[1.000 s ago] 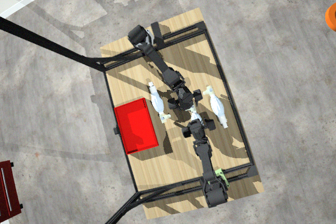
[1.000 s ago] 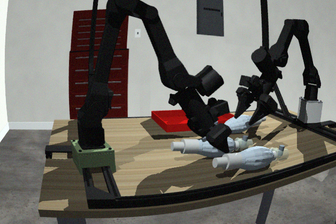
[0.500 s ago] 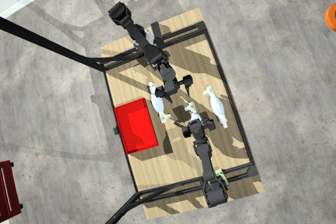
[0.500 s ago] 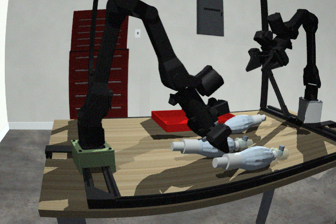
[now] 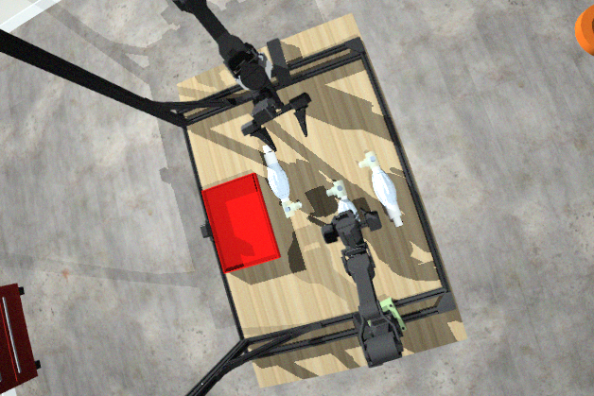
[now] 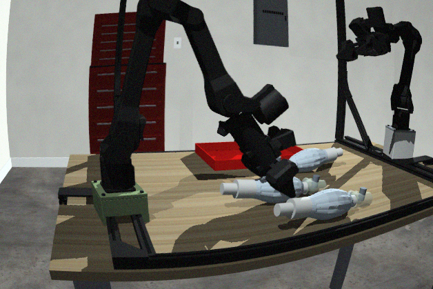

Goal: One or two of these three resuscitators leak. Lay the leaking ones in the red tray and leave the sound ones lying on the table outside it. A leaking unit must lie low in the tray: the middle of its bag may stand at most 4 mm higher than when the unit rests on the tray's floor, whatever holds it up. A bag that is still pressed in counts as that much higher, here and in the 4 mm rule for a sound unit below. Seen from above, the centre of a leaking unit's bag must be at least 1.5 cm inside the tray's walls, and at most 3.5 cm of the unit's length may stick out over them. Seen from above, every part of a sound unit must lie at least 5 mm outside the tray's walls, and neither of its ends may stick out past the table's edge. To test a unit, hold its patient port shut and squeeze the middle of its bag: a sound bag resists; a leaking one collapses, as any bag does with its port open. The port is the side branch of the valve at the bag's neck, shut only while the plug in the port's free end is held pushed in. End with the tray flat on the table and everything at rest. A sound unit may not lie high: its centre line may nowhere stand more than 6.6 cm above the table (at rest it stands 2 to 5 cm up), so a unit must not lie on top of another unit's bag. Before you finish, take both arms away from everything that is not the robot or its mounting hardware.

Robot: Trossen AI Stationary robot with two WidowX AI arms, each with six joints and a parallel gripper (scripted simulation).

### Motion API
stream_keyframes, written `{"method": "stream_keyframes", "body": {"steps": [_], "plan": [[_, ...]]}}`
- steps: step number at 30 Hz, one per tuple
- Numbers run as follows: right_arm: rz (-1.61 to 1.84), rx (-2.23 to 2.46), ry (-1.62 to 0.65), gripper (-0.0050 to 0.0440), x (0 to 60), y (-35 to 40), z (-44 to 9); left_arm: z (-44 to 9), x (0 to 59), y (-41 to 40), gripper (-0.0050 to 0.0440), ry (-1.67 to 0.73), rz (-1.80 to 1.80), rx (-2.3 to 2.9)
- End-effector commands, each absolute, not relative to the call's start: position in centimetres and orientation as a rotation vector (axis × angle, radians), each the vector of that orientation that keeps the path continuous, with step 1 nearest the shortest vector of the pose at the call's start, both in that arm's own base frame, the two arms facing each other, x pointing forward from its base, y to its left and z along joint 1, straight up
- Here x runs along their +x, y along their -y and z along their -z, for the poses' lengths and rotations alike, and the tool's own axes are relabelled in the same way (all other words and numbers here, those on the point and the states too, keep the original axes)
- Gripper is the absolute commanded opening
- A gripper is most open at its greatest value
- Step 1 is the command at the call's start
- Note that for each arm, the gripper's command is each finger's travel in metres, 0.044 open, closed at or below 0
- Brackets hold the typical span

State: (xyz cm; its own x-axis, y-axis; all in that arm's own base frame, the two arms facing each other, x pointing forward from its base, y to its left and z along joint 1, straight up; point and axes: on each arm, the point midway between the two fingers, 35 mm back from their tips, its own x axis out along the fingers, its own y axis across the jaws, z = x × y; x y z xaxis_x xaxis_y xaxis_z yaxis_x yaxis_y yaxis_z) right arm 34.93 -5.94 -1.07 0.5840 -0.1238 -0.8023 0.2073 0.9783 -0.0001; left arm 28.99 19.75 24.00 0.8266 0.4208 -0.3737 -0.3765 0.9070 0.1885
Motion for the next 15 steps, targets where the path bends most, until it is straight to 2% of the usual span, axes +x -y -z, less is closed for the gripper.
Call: {"method": "stream_keyframes", "body": {"steps": [1,15], "plan": [[0.191,0.099,-0.925,0.0440,35.0,5.9,1.0,-24.0,28.0,-18.9,0.0440,-0.408,-0.426,0.116],[0.192,0.099,-0.925,0.0440,35.0,5.9,1.0,-25.0,25.5,-16.9,0.0440,-0.333,-0.439,0.152]]}}
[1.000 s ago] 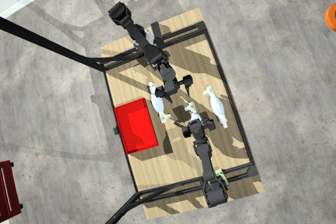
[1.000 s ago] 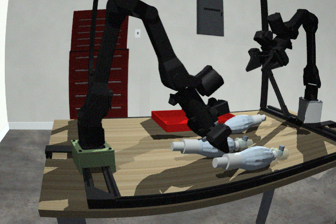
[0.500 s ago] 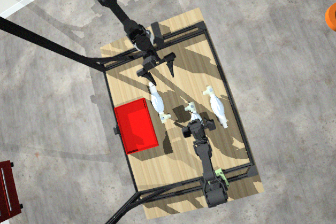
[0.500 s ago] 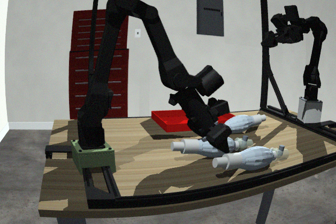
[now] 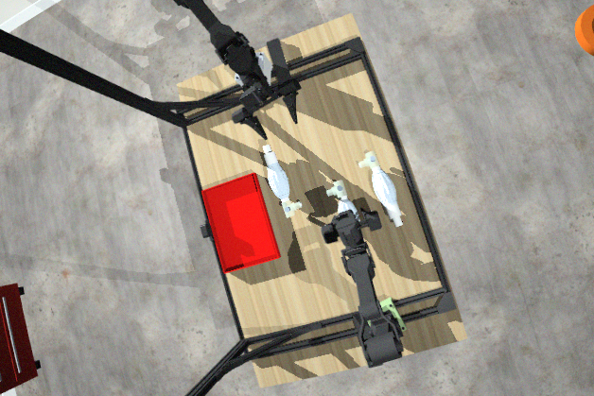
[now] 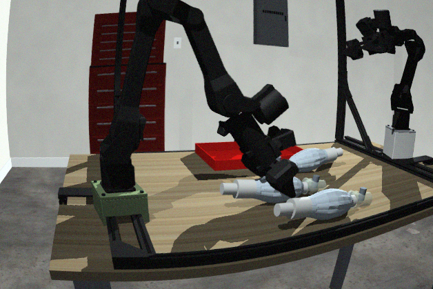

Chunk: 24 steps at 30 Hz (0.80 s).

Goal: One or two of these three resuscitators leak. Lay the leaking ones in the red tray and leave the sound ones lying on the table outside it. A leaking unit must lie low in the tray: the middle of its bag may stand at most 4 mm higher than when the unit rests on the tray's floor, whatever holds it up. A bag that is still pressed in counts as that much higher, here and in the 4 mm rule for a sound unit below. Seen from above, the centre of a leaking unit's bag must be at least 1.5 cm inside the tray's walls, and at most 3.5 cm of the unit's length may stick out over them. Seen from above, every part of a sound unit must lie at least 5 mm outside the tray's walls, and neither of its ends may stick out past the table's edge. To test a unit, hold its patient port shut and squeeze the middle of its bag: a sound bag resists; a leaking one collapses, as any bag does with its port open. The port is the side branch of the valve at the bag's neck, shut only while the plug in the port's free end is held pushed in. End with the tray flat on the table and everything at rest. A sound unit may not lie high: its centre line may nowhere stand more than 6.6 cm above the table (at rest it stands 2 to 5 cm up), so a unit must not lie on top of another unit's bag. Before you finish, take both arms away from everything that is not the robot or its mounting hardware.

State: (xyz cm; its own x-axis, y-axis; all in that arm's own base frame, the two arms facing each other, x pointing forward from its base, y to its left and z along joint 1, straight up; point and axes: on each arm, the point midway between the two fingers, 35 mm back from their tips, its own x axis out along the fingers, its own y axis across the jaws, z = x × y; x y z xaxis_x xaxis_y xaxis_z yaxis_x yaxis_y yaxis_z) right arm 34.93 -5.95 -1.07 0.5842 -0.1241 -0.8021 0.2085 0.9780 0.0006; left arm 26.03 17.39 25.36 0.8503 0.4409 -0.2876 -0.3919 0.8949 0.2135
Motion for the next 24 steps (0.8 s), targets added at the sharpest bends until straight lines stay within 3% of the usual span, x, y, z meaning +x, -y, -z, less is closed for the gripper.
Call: {"method": "stream_keyframes", "body": {"steps": [1,4,14,24], "plan": [[0.192,0.099,-0.925,0.0440,35.0,5.9,1.0,-25.0,25.5,-16.9,0.0440,-0.333,-0.439,0.152],[0.191,0.097,-0.925,0.0440,35.0,5.9,1.0,-24.2,25.6,-18.0,0.0440,-0.386,-0.442,0.146],[0.191,0.097,-0.925,0.0440,35.0,5.9,1.0,-12.9,20.7,-22.8,0.0440,-0.826,-0.366,-0.042],[0.192,0.098,-0.924,0.0440,35.0,5.9,1.0,-11.9,20.1,-22.9,0.0440,-0.854,-0.358,-0.071]]}}
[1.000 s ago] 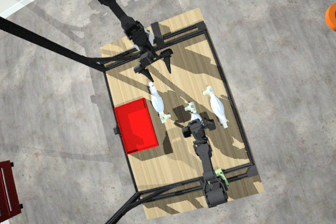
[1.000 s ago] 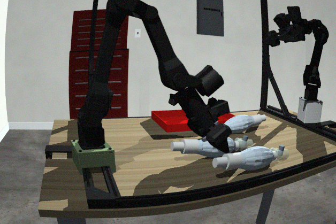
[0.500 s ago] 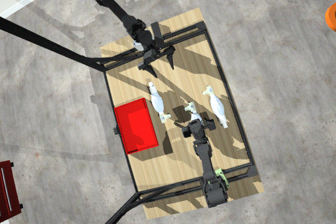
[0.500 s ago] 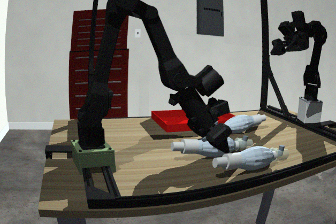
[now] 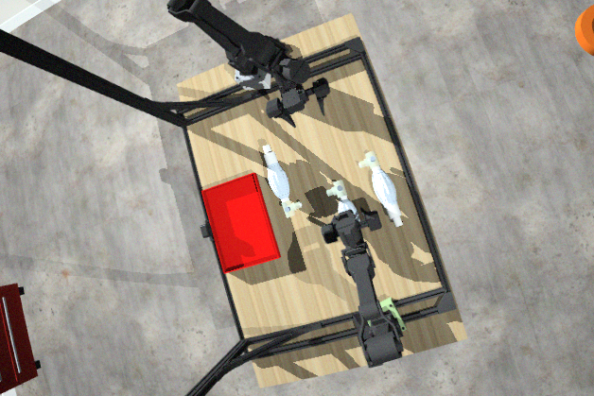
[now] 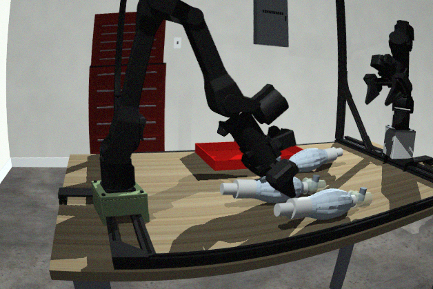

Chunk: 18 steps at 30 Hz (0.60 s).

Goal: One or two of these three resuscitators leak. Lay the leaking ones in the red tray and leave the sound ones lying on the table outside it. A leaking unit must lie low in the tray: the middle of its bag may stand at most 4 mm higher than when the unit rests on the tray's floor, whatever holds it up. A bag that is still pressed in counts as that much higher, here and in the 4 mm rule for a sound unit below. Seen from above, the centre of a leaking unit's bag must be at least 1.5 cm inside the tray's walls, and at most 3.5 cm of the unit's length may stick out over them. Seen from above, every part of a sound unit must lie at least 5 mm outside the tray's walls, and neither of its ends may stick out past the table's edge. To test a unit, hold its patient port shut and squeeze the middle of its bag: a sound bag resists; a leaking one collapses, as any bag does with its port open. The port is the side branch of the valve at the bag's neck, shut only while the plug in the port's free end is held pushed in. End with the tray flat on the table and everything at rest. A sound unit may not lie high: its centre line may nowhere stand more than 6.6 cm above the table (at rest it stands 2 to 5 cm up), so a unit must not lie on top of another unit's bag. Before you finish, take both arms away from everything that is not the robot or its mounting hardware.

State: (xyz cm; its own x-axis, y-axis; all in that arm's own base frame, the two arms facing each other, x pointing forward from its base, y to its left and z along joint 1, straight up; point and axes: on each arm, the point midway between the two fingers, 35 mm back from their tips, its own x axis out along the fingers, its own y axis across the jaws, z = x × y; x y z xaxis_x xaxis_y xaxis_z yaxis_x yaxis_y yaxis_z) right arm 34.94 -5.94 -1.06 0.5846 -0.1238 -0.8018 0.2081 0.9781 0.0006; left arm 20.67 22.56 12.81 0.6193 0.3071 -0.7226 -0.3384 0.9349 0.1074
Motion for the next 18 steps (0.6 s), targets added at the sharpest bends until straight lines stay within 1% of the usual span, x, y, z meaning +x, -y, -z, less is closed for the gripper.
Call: {"method": "stream_keyframes", "body": {"steps": [1,7,18], "plan": [[0.192,0.098,-0.924,0.0440,35.0,5.9,1.0,-11.6,19.9,-22.9,0.0440,-0.864,-0.353,-0.081],[0.192,0.098,-0.924,0.0440,35.0,5.9,1.0,-10.0,18.5,-23.3,0.0440,-0.915,-0.318,-0.144],[0.191,0.099,-0.924,0.0440,35.0,5.9,1.0,-10.0,18.5,-23.1,0.0440,-0.913,-0.326,-0.140]]}}
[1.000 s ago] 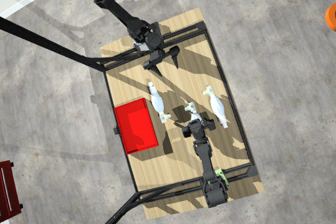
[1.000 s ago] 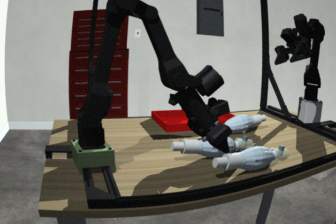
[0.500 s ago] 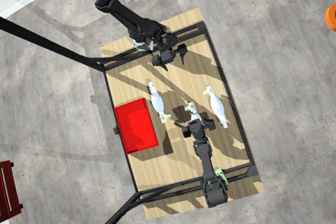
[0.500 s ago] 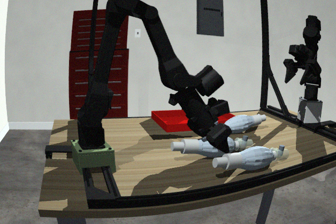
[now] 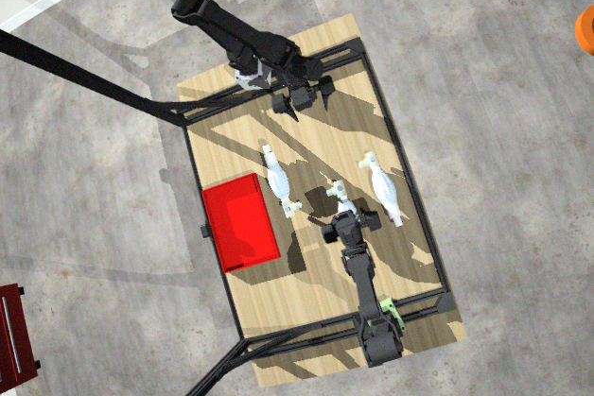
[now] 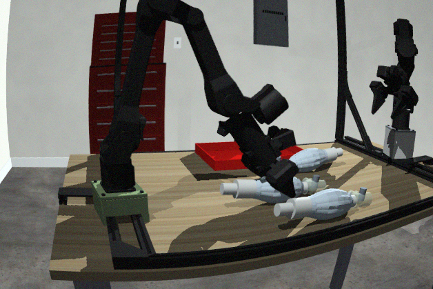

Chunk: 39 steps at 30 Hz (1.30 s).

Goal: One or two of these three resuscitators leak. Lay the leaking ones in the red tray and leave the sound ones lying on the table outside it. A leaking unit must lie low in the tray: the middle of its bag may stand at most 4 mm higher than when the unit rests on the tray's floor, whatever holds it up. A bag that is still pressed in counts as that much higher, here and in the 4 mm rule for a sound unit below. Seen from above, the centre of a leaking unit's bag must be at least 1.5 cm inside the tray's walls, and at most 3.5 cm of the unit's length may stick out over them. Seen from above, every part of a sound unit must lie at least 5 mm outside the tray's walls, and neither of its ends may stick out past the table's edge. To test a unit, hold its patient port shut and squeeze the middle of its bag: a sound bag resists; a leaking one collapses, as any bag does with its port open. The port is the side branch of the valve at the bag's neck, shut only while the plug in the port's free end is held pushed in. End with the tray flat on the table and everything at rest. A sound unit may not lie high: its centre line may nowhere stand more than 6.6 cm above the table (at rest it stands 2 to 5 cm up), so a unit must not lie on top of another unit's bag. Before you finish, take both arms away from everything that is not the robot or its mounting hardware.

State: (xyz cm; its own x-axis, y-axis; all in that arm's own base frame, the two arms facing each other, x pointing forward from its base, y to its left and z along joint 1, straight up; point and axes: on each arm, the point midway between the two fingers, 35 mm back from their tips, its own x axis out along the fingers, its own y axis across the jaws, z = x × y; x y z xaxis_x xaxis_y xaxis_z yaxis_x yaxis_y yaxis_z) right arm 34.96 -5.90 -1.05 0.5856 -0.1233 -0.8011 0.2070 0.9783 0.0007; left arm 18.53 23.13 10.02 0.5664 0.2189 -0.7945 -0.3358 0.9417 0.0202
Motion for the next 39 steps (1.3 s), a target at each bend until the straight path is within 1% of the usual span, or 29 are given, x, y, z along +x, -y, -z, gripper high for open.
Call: {"method": "stream_keyframes", "body": {"steps": [1,29,30,33,39], "plan": [[0.191,0.099,-0.924,0.0440,35.0,5.9,1.0,-10.0,18.5,-23.1,0.0440,-0.913,-0.326,-0.140],[0.191,0.098,-0.925,0.0440,35.0,5.9,1.0,-10.0,18.5,-23.1,0.0440,-0.914,-0.326,-0.140],[0.192,0.098,-0.925,0.0440,35.0,5.9,-6.0,-9.9,18.5,-23.1,0.0440,-0.914,-0.326,-0.142],[0.192,0.098,-0.925,0.0440,35.0,5.9,-8.0,-9.9,18.5,-23.1,0.0440,-0.914,-0.326,-0.142],[0.192,0.098,-0.925,0.0440,35.0,5.9,-8.0,-9.9,18.5,-23.1,0.0440,-0.914,-0.326,-0.142]]}}
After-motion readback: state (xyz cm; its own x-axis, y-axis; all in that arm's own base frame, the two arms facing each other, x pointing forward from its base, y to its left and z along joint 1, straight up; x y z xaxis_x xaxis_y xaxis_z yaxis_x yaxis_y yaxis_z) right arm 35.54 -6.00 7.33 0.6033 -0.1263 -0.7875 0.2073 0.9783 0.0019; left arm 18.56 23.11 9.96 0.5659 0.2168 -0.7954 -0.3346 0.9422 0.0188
